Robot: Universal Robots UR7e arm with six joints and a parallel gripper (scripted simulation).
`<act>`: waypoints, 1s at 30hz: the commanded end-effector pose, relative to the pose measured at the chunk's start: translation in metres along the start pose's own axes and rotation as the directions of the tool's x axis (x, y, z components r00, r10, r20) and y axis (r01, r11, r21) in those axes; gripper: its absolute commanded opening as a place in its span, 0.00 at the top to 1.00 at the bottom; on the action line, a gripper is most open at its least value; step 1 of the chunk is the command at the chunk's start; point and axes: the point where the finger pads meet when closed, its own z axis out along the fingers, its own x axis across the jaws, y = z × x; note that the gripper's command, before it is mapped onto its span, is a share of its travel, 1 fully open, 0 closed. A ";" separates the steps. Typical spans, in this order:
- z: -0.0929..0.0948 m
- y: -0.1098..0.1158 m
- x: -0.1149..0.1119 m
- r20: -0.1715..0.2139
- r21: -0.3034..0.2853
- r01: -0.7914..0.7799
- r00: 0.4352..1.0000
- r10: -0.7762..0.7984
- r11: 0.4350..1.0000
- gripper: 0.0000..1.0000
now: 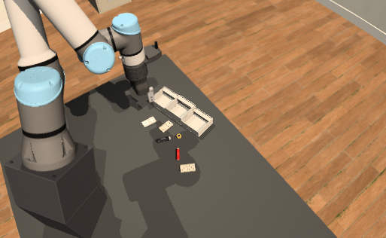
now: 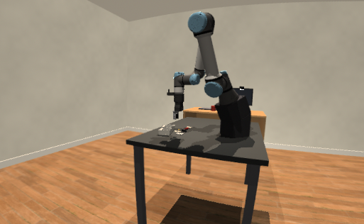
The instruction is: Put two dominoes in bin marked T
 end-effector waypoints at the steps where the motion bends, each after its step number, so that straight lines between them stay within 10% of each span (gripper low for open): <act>1: 0.034 0.016 0.010 -0.005 0.024 -0.004 1.000 0.004 1.000 0.21; 30: 0.049 0.028 0.015 -0.005 0.024 -0.004 1.000 0.004 1.000 0.21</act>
